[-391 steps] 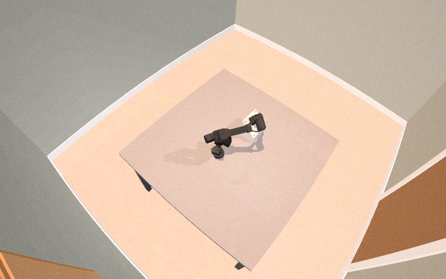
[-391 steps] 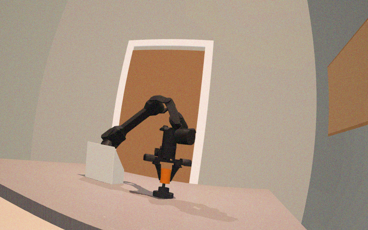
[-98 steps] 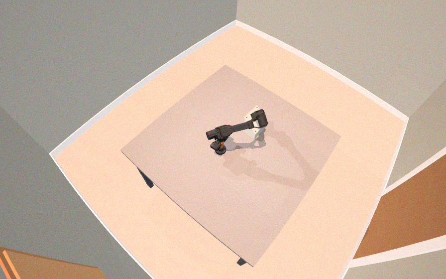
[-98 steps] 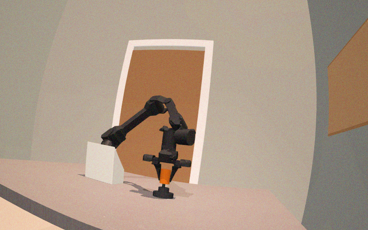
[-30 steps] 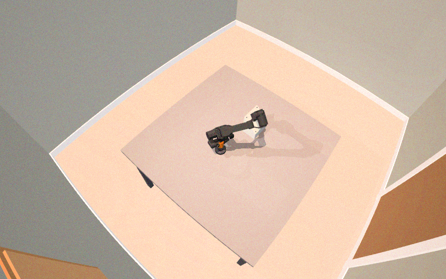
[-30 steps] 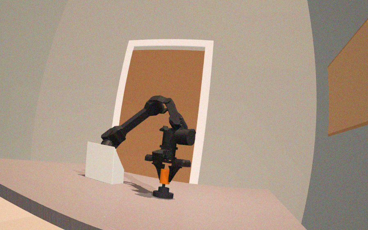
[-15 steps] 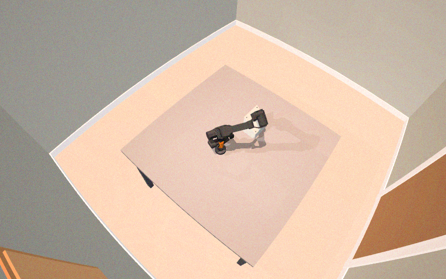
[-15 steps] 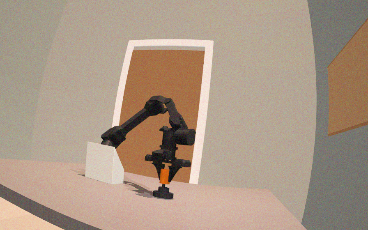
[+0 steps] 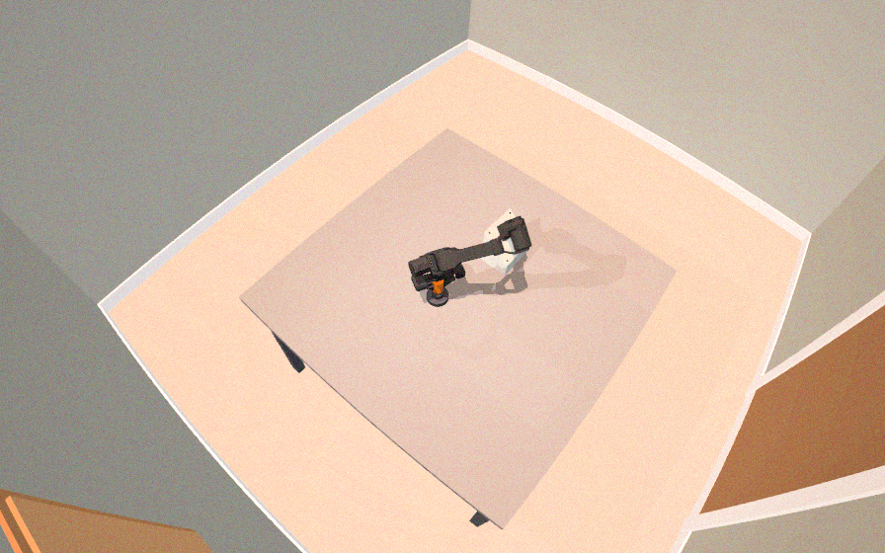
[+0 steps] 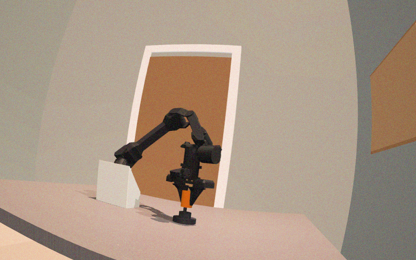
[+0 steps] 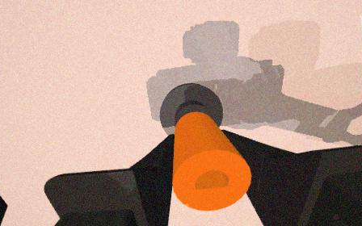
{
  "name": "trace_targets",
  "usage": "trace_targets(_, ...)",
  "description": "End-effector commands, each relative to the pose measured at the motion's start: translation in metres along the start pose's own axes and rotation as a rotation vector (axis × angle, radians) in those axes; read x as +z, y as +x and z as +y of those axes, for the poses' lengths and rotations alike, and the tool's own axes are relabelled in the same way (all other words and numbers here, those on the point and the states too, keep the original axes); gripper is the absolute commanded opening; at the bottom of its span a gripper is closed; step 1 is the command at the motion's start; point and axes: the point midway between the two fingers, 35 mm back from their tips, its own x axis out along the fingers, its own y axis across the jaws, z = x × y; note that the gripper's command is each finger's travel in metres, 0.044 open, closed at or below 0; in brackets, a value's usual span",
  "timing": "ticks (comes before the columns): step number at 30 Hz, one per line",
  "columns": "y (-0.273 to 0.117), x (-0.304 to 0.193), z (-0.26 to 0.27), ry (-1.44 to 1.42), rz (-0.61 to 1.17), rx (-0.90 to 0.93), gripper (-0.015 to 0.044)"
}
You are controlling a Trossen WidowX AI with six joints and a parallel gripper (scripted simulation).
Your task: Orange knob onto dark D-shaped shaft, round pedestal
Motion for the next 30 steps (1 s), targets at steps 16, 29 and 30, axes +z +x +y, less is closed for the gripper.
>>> trace_targets(16, 0.0027, 0.0008, -0.0011, 0.036, 0.0, 0.0, 0.0)
trace_targets(29, -0.0018, 0.0002, -0.0004, 0.036, 0.0, 0.0, 0.0)
trace_targets(30, -0.0022, 0.0001, -0.0003, 0.036, 0.0, 0.0, 0.0)
